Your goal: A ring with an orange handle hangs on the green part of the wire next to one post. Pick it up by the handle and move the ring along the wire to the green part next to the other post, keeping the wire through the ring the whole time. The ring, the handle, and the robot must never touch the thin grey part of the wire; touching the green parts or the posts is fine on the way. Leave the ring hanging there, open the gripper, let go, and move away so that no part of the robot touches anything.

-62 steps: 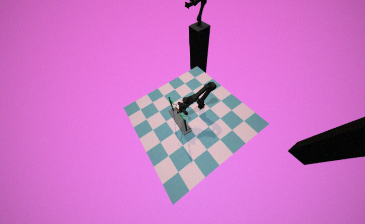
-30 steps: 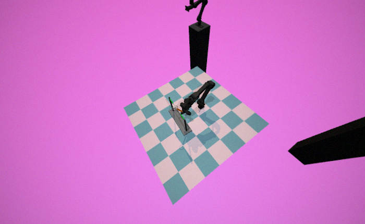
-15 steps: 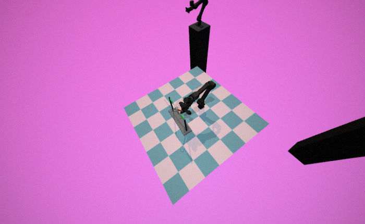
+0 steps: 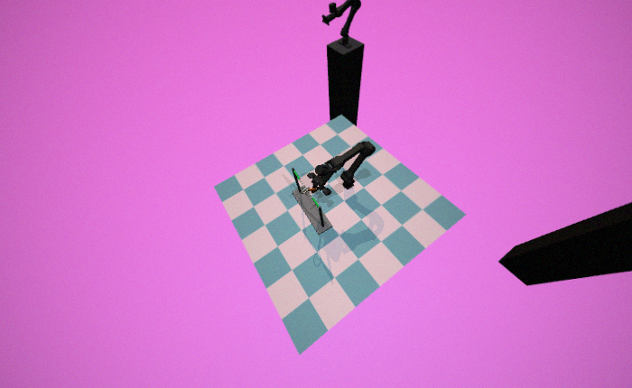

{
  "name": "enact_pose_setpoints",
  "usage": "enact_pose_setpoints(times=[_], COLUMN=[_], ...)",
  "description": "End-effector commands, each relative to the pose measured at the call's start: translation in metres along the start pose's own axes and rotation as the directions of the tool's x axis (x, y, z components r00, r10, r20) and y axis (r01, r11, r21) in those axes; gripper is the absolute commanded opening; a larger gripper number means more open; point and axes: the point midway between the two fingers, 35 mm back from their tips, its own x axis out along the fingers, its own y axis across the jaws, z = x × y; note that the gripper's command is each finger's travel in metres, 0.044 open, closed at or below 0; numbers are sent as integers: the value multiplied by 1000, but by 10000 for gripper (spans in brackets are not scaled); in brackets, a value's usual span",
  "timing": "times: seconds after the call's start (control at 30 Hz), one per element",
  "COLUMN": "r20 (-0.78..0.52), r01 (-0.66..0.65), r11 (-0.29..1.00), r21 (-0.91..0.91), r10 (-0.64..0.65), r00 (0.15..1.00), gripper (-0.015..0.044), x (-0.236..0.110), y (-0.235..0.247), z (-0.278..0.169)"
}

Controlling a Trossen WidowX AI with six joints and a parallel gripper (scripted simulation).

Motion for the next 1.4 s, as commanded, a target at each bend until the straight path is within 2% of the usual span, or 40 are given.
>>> enact_pose_setpoints(times=[0.0,0.33,0.6,0.87,1.37], r20=[2,16,29,122,147], r01=[8,16,5,-8,-32], r11=[998,996,1000,994,971], r21=[-69,-83,8,110,237], r10=[-8,-14,-6,-5,-3], r00=[1000,1000,1000,993,989], gripper=[-150,-150,-150,-150,-150], x=[0,0,1,12,13], y=[-4,3,23,43,75], z=[-1,-4,-6,-2,5])
